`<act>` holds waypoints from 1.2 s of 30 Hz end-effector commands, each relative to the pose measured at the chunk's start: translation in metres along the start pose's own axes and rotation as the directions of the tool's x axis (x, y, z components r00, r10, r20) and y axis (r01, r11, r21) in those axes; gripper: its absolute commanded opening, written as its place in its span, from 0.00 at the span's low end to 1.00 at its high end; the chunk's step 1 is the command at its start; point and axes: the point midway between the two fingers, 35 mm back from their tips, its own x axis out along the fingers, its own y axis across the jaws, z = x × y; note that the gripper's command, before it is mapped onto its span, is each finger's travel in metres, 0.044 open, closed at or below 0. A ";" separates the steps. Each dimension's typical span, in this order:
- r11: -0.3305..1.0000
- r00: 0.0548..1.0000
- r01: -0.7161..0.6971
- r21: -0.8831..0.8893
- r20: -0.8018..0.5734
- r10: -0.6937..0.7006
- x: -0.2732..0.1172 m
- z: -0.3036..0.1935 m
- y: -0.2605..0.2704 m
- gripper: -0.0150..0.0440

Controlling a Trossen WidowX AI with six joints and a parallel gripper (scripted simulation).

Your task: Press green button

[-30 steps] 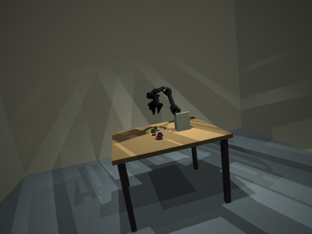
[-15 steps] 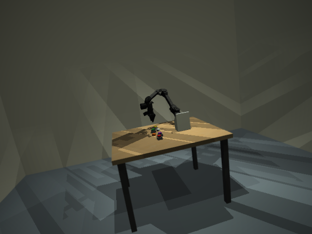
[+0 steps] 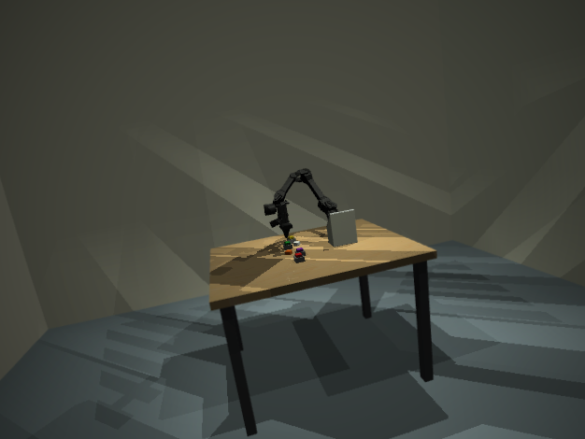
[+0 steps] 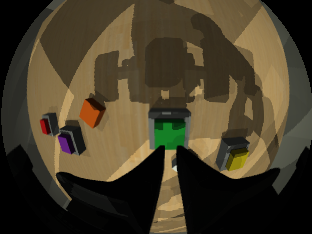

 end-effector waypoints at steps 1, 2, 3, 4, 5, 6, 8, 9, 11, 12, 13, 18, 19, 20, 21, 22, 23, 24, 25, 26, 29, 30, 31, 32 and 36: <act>1.000 1.000 0.003 -0.006 -0.002 -0.003 0.001 -0.001 0.000 0.29; 1.000 1.000 0.003 -0.006 -0.002 -0.003 0.001 -0.001 0.000 0.29; 1.000 1.000 0.003 -0.006 -0.002 -0.003 0.001 -0.001 0.000 0.29; 1.000 1.000 0.003 -0.006 -0.002 -0.003 0.001 -0.001 0.000 0.29; 1.000 1.000 0.003 -0.006 -0.002 -0.003 0.001 -0.001 0.000 0.29; 1.000 1.000 0.003 -0.006 -0.002 -0.003 0.002 -0.001 0.000 0.29; 1.000 1.000 0.003 -0.006 -0.002 -0.003 0.004 -0.001 0.000 0.29; 1.000 1.000 0.003 -0.006 -0.002 -0.003 0.005 -0.001 0.000 0.29; 1.000 1.000 0.003 -0.006 -0.002 -0.003 0.009 -0.001 0.000 0.29; 1.000 1.000 0.003 -0.006 -0.002 -0.003 0.010 -0.001 0.000 0.29; 1.000 1.000 0.003 -0.006 -0.002 -0.003 0.012 0.000 0.000 0.29; 1.000 1.000 0.003 -0.006 -0.002 -0.003 0.020 -0.001 0.000 0.29; 1.000 1.000 0.003 -0.006 -0.002 -0.003 0.022 -0.001 0.000 0.29; 1.000 1.000 0.003 -0.006 -0.002 -0.003 0.023 -0.001 0.000 0.29; 1.000 1.000 0.004 -0.006 -0.002 -0.004 0.025 -0.001 0.000 0.29; 1.000 1.000 0.004 -0.006 -0.002 -0.004 0.027 -0.001 0.000 0.29; 1.000 1.000 0.004 -0.006 -0.002 -0.004 0.028 -0.001 0.000 0.29; 1.000 1.000 0.004 -0.006 -0.002 -0.004 0.030 -0.001 0.000 0.29; 1.000 1.000 0.004 -0.006 -0.002 -0.004 0.031 -0.001 0.000 0.29; 1.000 1.000 0.004 -0.006 -0.002 -0.004 0.033 -0.001 0.000 0.29; 1.000 1.000 0.005 -0.006 -0.002 -0.005 0.034 -0.001 0.000 0.29; 1.000 1.000 0.005 -0.006 -0.002 -0.005 0.034 -0.001 0.000 0.29; 1.000 1.000 0.005 -0.006 -0.002 -0.005 0.034 -0.001 0.000 0.29; 1.000 1.000 0.005 -0.006 -0.002 -0.005 0.034 -0.001 0.000 0.29; 1.000 1.000 0.005 -0.006 -0.002 -0.005 0.034 -0.001 0.000 0.29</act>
